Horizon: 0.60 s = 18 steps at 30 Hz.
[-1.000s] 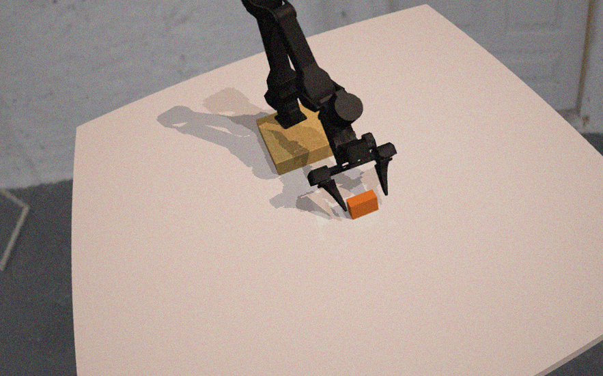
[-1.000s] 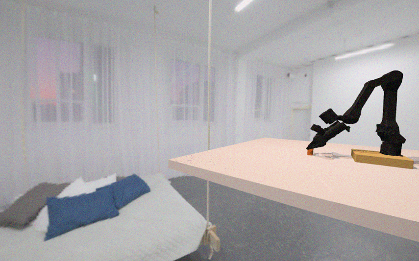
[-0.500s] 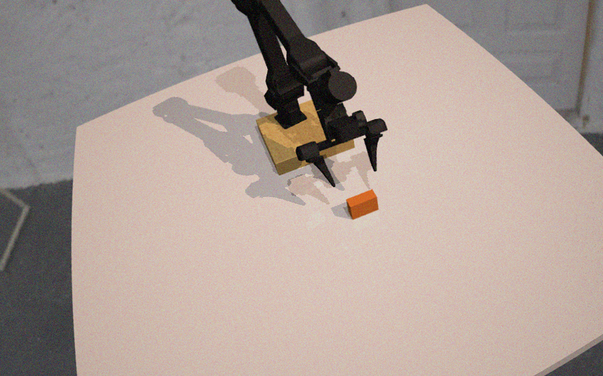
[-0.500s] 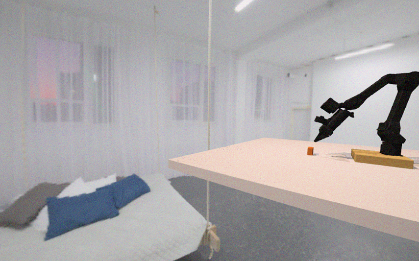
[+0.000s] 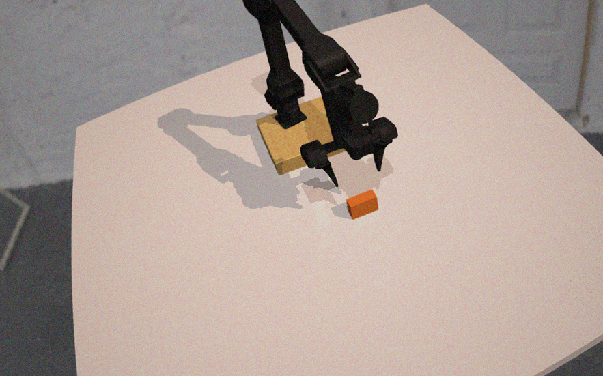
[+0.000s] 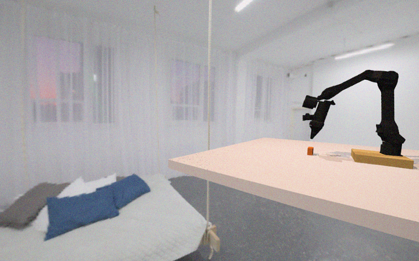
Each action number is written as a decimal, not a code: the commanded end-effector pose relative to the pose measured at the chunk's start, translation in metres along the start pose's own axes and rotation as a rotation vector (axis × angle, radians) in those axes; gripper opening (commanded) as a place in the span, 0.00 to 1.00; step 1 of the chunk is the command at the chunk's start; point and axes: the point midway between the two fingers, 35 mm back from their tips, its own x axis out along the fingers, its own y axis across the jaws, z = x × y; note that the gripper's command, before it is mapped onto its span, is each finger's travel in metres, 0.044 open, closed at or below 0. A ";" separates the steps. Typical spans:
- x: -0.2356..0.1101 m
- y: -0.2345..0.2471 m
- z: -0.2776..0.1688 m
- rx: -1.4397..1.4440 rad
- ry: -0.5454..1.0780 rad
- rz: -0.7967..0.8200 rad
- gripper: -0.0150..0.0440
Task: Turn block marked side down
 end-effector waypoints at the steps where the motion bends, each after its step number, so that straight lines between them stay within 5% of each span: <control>1: -0.006 -0.001 0.011 -0.001 0.165 0.007 1.00; 10: -0.010 -0.001 0.014 0.004 0.252 0.012 1.00; 18: 0.024 -0.001 0.005 0.004 0.252 0.012 1.00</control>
